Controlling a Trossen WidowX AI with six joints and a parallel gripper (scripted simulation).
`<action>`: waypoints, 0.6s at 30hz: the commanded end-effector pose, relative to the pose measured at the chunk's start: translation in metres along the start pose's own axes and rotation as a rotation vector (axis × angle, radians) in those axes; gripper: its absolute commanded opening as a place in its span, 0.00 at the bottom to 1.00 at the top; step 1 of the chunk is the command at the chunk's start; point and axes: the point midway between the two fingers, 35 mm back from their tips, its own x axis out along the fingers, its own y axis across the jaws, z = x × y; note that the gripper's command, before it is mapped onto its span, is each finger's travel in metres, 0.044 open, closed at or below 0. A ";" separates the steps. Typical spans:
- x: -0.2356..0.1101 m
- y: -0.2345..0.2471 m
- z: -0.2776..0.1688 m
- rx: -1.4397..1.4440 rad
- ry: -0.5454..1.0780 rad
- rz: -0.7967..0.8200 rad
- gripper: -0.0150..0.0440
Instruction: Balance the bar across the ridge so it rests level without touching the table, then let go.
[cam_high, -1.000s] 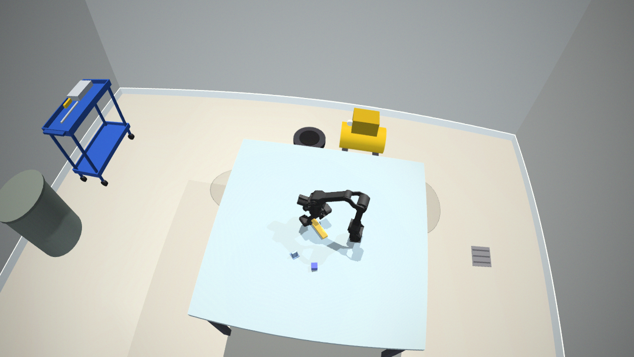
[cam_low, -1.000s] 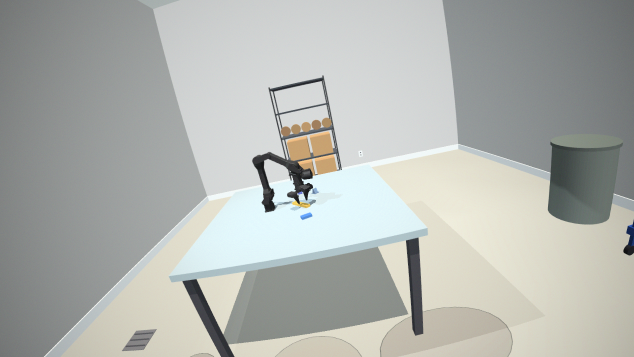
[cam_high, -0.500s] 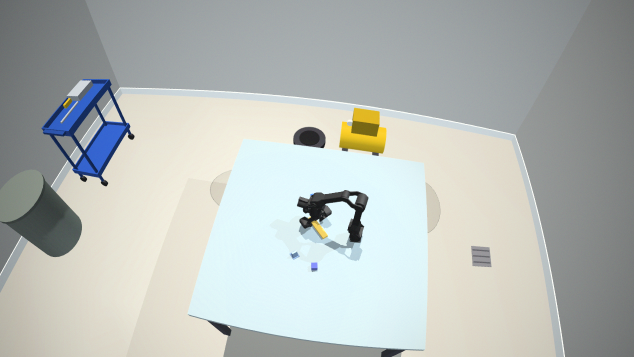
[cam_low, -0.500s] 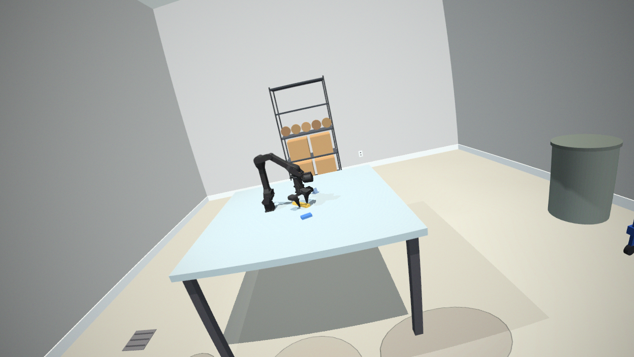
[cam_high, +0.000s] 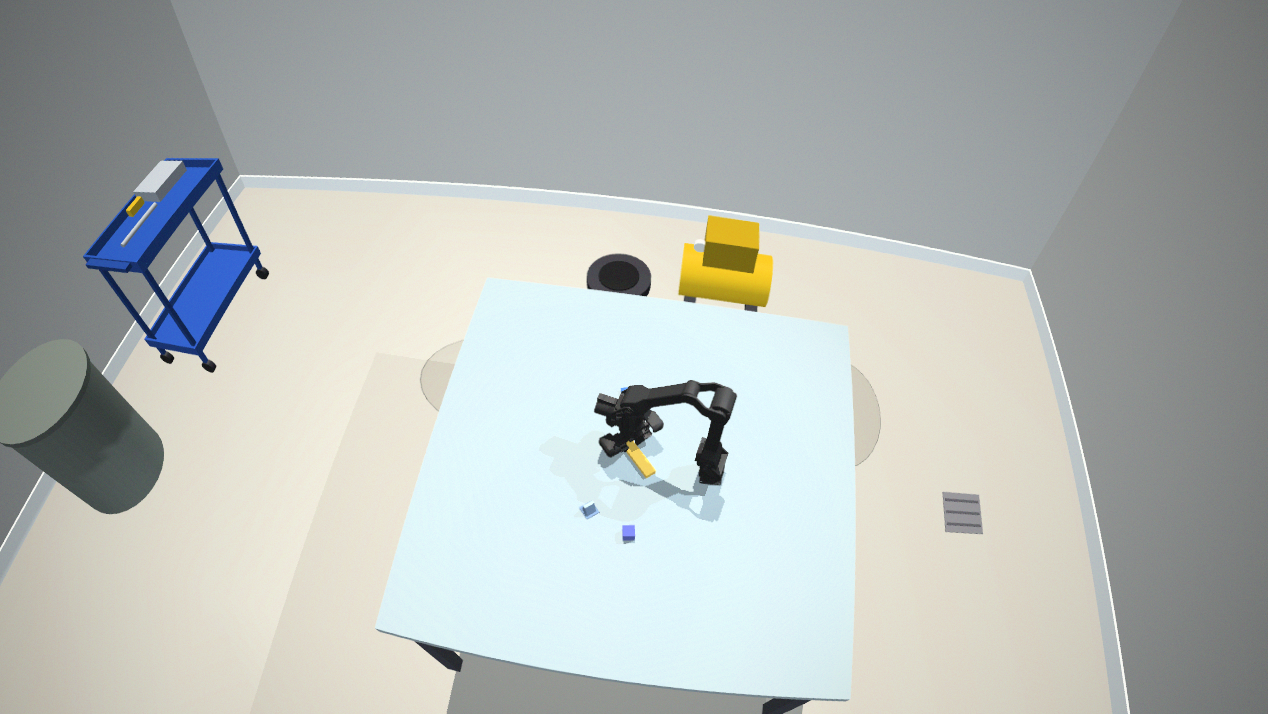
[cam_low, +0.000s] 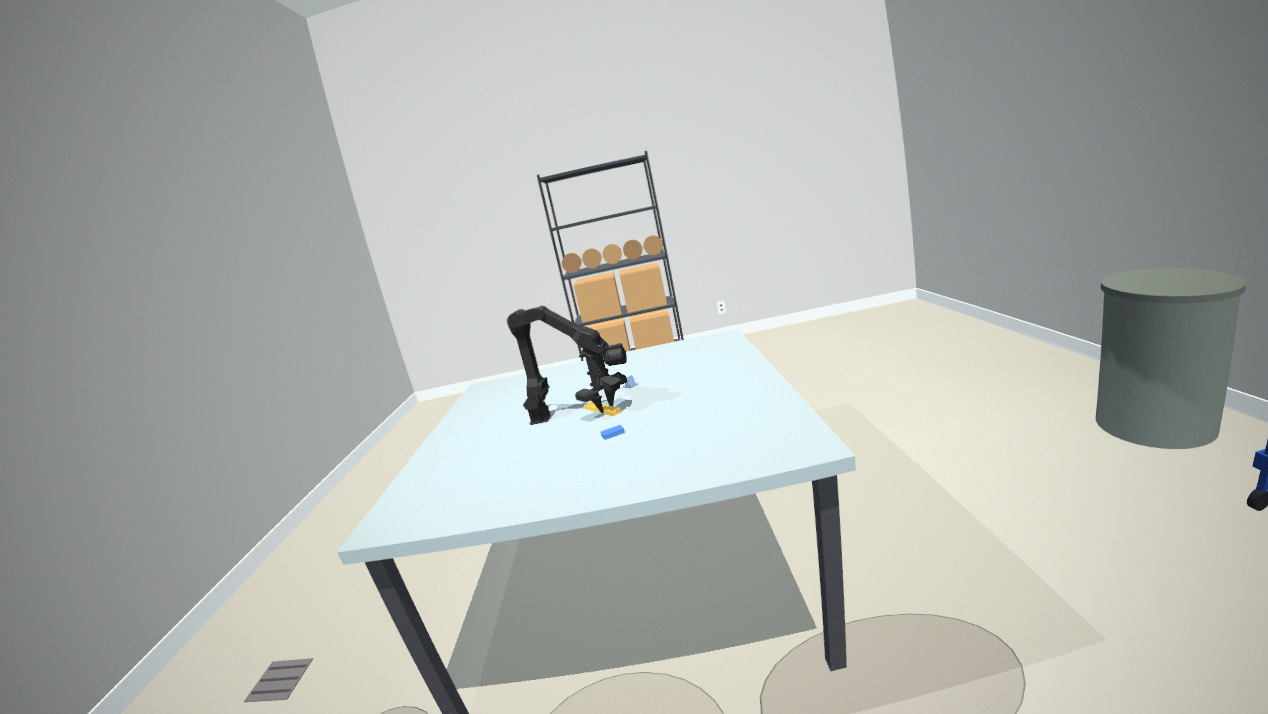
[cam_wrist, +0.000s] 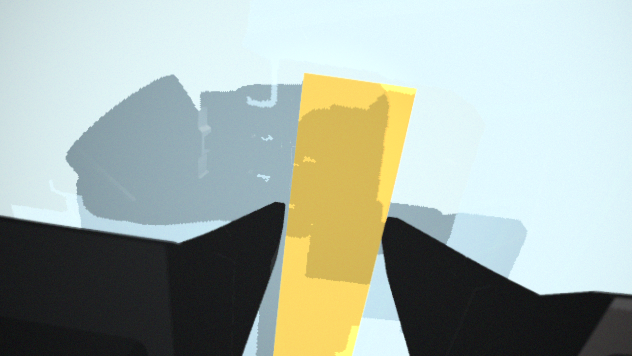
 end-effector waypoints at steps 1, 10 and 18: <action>0.000 0.000 0.000 0.000 0.000 0.000 0.50; -0.009 0.001 0.001 0.000 0.000 0.001 0.25; -0.029 0.002 0.003 -0.001 0.000 0.002 0.25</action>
